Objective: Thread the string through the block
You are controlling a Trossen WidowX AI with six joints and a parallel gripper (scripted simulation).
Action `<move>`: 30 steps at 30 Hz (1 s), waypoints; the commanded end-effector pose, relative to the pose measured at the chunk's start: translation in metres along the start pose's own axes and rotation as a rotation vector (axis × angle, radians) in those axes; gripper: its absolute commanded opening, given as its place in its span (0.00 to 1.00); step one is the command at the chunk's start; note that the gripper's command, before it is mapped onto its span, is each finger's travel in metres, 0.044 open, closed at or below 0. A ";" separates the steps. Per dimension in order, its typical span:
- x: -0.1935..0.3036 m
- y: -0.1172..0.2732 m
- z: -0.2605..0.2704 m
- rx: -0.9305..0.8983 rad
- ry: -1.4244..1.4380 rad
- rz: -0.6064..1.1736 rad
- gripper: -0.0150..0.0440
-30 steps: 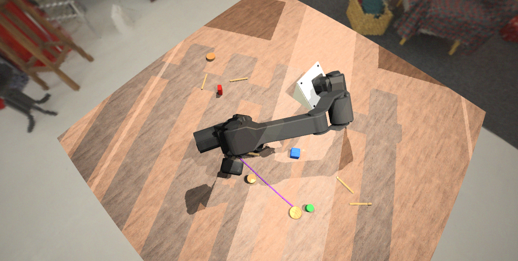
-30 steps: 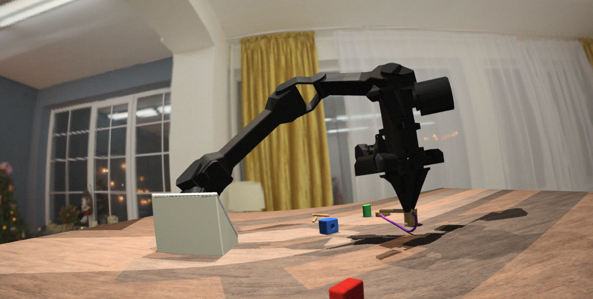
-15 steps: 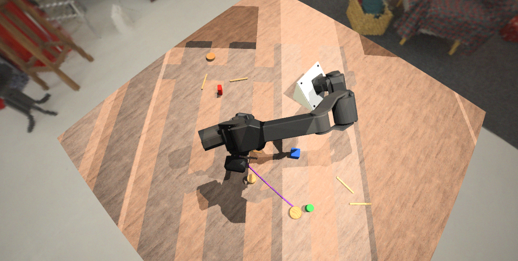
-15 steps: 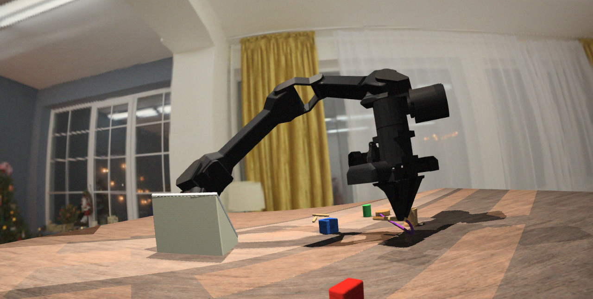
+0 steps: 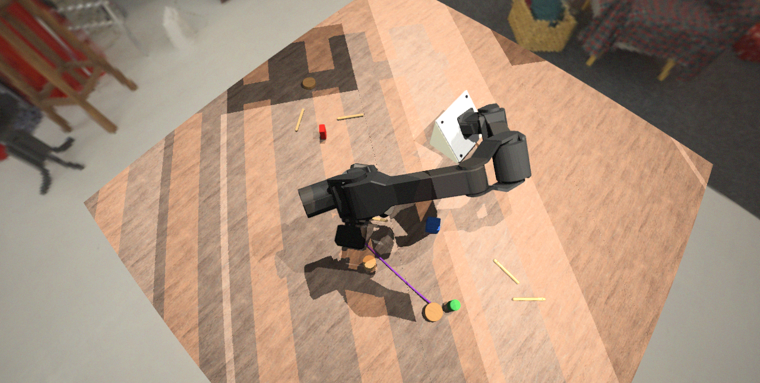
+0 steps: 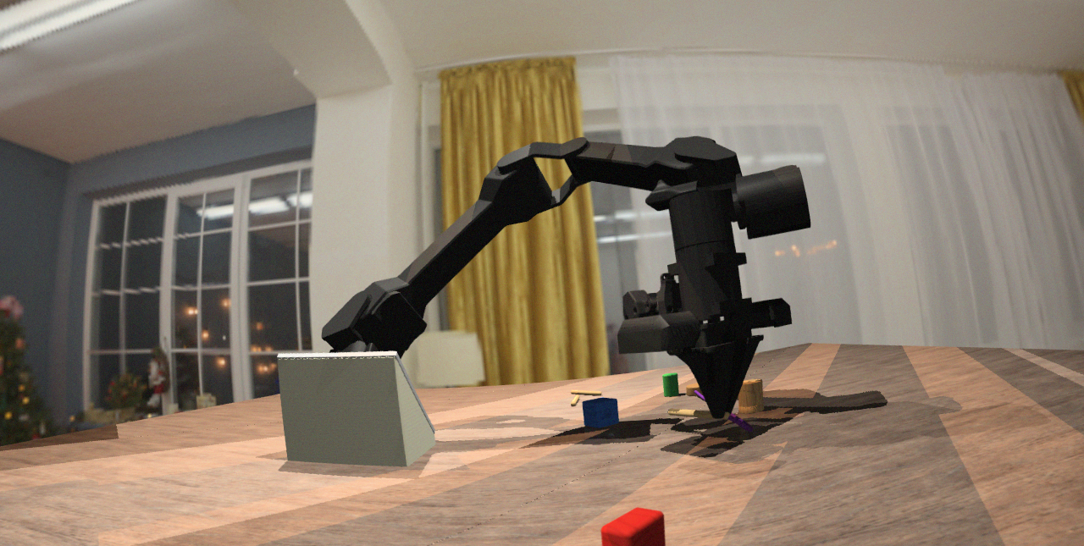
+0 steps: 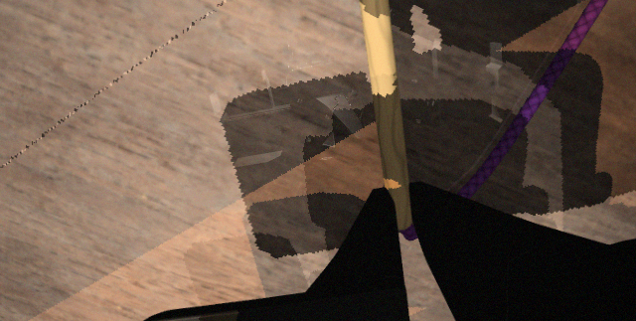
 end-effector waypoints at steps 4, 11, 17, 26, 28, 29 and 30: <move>-0.006 -0.005 0.005 0.002 -0.006 0.000 0.25; -0.009 -0.007 0.007 0.002 -0.006 0.000 0.25; -0.016 -0.007 0.004 0.002 -0.006 0.000 0.25; -0.027 -0.006 0.000 0.002 -0.007 0.000 0.25; -0.030 -0.006 0.000 0.002 -0.007 0.000 0.25; -0.031 -0.006 -0.001 0.002 -0.007 0.000 0.25; -0.032 -0.006 -0.001 0.002 -0.007 0.000 0.25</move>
Point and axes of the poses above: the point midway between the two fingers, 35 mm back from their tips, its own y axis back along the fingers, its own z axis across the jaws, x = y × z, the point moved 10 cm from there along y, back along the fingers, and after that the axes turned 12 degrees about y, right-handed, at the moved point
